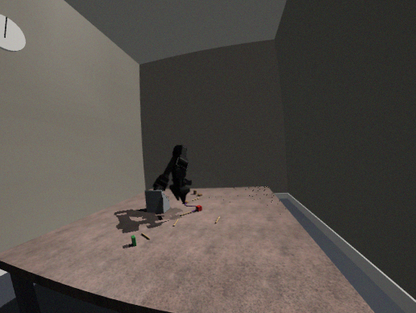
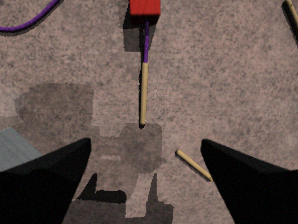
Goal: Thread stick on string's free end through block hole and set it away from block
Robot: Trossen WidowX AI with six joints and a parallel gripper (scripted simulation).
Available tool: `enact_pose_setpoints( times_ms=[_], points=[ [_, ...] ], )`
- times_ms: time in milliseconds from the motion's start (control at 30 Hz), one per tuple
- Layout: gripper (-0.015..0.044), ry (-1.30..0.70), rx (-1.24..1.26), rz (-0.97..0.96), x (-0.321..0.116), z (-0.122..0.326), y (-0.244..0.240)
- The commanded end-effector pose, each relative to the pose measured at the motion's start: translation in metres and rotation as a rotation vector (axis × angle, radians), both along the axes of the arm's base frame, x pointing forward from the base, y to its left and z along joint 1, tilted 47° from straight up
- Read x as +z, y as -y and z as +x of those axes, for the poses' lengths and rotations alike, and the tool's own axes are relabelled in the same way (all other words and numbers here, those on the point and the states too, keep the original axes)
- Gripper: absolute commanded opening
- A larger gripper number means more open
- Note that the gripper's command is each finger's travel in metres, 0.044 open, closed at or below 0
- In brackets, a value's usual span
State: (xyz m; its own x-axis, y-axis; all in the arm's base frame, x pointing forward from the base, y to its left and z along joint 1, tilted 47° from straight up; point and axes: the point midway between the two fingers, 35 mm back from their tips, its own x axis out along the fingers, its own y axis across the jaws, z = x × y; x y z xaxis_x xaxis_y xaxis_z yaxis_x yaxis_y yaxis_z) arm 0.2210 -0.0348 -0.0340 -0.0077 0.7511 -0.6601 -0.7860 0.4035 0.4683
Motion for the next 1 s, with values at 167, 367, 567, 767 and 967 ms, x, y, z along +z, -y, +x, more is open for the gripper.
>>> enact_pose_setpoints(
  times_ms=[167, 367, 567, 767, 967],
  points=[
    [0.0440, 0.013, -0.011, -0.008, 0.0083, 0.0030, 0.0120],
    [0.0440, 0.015, -0.013, -0.010, 0.0089, 0.0035, 0.0131],
    [0.0440, 0.015, -0.013, -0.010, 0.0089, 0.0035, 0.0131],
    [0.0440, 0.015, -0.013, -0.010, 0.0089, 0.0035, 0.0131],
    [0.0440, 0.015, -0.013, -0.010, 0.0089, 0.0035, 0.0131]
  ],
)
